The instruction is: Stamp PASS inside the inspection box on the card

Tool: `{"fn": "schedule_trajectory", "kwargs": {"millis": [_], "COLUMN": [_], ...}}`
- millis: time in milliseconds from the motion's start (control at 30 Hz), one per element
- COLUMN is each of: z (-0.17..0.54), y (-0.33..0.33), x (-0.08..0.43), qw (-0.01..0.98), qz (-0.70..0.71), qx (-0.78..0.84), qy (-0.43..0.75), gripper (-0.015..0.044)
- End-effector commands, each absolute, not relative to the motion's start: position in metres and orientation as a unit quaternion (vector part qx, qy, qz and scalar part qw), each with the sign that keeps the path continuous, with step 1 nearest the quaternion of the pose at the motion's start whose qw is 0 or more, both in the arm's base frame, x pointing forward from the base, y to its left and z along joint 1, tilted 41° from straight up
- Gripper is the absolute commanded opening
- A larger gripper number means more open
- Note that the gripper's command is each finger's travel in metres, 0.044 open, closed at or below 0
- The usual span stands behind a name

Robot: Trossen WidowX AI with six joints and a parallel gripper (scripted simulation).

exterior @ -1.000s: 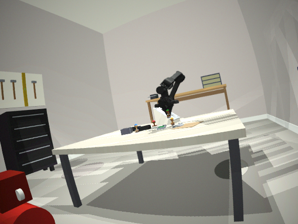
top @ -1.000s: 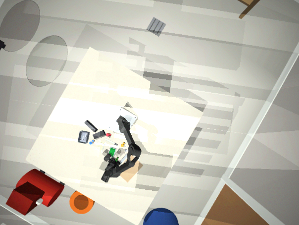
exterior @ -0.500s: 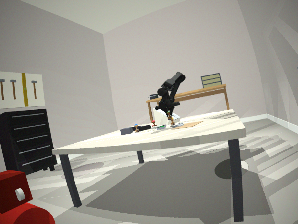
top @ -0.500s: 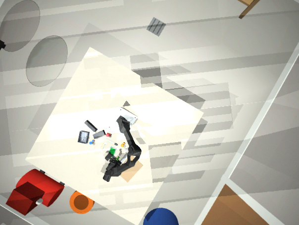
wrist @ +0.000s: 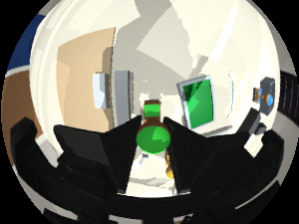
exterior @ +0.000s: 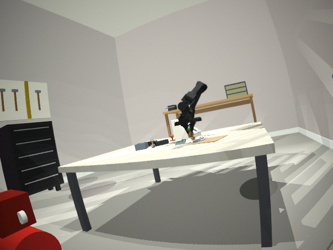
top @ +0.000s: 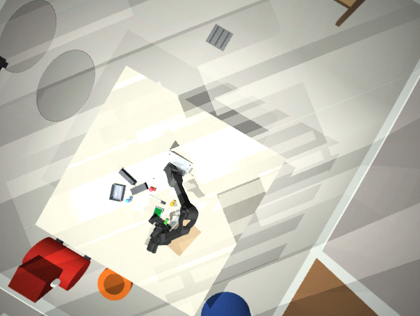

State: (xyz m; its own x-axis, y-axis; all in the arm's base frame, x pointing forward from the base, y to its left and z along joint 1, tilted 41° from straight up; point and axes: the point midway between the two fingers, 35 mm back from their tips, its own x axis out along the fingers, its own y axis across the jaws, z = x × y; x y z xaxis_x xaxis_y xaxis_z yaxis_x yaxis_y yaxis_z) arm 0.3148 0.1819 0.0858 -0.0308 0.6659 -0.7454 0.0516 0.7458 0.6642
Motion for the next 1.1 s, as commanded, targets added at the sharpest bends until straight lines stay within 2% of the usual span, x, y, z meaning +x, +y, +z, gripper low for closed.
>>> {"fn": "schedule_trajectory", "kwargs": {"millis": [0,633,967,1067], "z": [0.077,0.061,0.064,0.066], "y": [0.188,0.202,0.201,0.199], "x": [0.312,0.309,0.311,0.311], "qw": [0.641,0.641,0.642,0.642], "qz": [0.236,0.237,0.239,0.239], "qx": [0.264,0.265,0.266,0.265], "qy": [0.681,0.680,0.678,0.678], "gripper": [0.0000,0.0000,0.0262,0.0262]}}
